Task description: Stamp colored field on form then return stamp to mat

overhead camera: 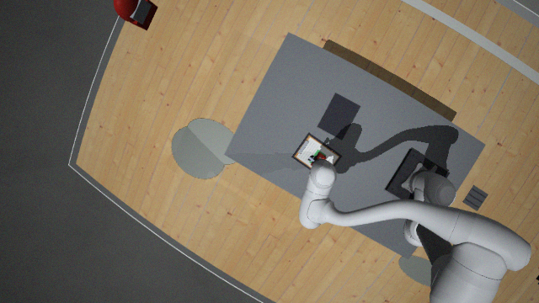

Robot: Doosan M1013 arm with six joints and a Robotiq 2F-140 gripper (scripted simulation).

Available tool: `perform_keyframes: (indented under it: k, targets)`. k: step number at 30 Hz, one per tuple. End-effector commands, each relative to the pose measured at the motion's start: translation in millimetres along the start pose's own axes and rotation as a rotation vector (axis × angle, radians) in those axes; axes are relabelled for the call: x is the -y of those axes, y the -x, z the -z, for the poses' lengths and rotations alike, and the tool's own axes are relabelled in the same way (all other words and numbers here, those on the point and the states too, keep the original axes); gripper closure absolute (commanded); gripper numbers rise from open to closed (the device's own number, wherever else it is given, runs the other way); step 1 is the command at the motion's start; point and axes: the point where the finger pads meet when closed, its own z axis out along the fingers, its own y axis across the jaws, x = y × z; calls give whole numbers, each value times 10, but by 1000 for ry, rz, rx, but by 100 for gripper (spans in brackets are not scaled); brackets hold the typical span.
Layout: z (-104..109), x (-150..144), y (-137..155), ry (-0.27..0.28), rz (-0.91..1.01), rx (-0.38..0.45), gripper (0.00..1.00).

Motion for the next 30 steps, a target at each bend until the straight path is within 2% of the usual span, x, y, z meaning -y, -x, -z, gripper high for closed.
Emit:
perform_keyframes:
  k: [1,8,10,12,18,20,21,26,30]
  targets:
    - [7,0,0,0,0,0,83]
    - [7,19,-52,0,5,0,83]
    - [6,115,-331,0,30,0,83]
    - [4,248,-821,0,77,0,83]
    - [1,304,-1704,0,229,0,83]
    - [1,304,-1704,0,229,0,83]
    - [0,334,-2147,0,238,0,83]
    - [0,394,-2807,0,243,0,83]
    - [0,394,-2809,0,243,0,83]
